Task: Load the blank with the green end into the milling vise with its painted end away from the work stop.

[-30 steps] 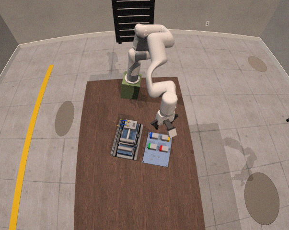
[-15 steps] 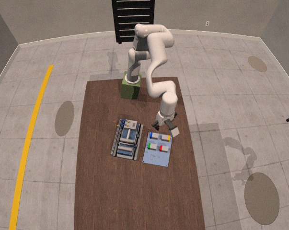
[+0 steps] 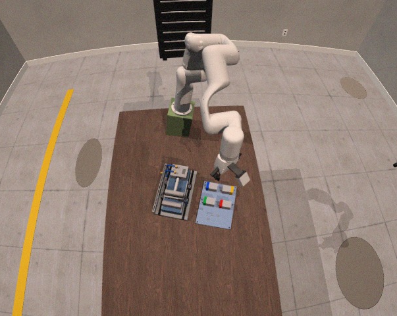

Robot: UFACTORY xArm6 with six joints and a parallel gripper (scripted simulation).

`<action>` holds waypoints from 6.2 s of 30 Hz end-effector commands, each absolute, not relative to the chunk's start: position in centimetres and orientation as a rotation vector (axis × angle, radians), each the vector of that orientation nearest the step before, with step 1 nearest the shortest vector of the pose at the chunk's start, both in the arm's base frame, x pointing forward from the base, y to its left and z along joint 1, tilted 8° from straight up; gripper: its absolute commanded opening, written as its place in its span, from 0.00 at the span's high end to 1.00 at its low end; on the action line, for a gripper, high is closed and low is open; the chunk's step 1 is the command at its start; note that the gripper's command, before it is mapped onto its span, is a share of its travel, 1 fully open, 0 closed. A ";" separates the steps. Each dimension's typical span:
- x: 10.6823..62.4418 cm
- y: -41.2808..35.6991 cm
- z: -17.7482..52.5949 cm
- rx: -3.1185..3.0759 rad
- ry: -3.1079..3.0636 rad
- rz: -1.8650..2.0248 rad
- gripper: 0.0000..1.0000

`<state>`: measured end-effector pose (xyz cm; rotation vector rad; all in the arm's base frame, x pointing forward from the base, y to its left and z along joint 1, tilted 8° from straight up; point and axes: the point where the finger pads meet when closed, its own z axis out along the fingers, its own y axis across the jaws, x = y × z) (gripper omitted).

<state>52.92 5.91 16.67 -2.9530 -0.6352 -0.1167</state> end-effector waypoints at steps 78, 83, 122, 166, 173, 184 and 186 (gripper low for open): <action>53.0 5.9 16.9 -2.588 -1.615 -0.181 0.28; 53.0 5.9 16.9 -2.588 -1.615 -0.181 0.28; 53.7 5.2 12.5 -2.588 -1.616 -0.181 0.28; 55.4 3.1 0.3 -2.587 -1.616 -0.179 0.28; 56.1 2.4 -3.6 -2.588 -1.616 -0.181 0.28; 56.0 2.4 -3.9 -2.588 -1.616 -0.179 0.28; 56.0 2.4 -3.7 -2.588 -1.616 -0.180 0.28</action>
